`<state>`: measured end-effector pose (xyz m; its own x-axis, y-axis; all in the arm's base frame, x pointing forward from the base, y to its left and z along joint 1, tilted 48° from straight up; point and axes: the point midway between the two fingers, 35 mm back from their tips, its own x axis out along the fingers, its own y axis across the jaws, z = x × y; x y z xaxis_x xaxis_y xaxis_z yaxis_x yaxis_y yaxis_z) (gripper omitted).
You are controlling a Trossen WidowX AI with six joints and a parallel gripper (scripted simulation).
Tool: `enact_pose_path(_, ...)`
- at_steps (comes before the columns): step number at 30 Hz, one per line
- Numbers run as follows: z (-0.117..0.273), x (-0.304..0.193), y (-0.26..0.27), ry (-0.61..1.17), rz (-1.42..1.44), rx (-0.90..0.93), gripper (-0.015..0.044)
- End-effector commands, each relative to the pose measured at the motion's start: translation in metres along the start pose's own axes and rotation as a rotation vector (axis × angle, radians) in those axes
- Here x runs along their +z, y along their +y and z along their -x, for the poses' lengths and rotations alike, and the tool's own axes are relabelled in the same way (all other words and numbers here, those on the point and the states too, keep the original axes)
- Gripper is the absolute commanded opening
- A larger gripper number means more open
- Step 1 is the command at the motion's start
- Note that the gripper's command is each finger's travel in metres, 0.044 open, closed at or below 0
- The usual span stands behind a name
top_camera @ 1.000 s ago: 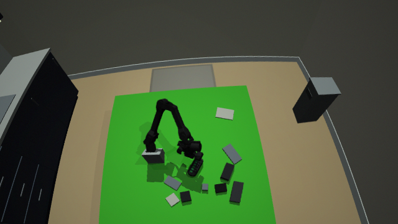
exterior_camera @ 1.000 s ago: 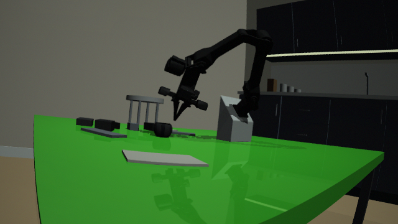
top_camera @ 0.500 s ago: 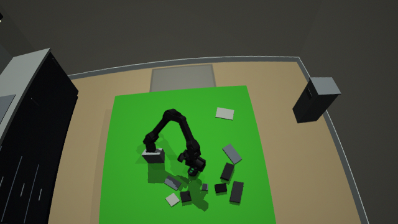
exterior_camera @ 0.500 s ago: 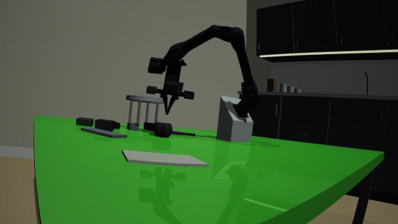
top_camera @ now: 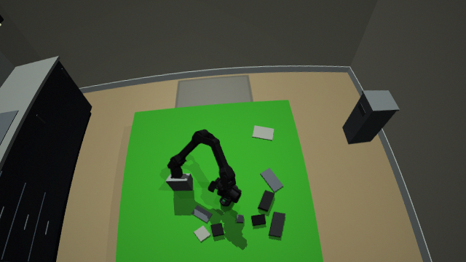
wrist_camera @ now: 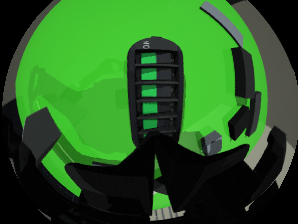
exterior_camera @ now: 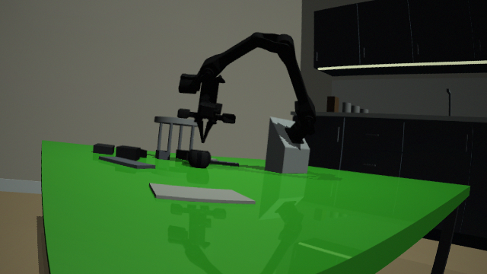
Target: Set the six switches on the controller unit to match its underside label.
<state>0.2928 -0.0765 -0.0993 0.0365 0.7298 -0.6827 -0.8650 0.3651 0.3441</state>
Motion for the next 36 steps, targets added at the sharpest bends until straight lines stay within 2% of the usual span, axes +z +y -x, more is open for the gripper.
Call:
enact_pose_path(1, -0.009, -0.002, 0.002, -0.005, -0.011, 0.009, 0.0000)
enact_pose_path(18, -0.034, -0.001, 0.003, -0.007, -0.011, 0.010, 0.0000)
enact_pose_path(36, -0.034, -0.001, 0.003, -0.007, -0.011, 0.010, 0.0000)
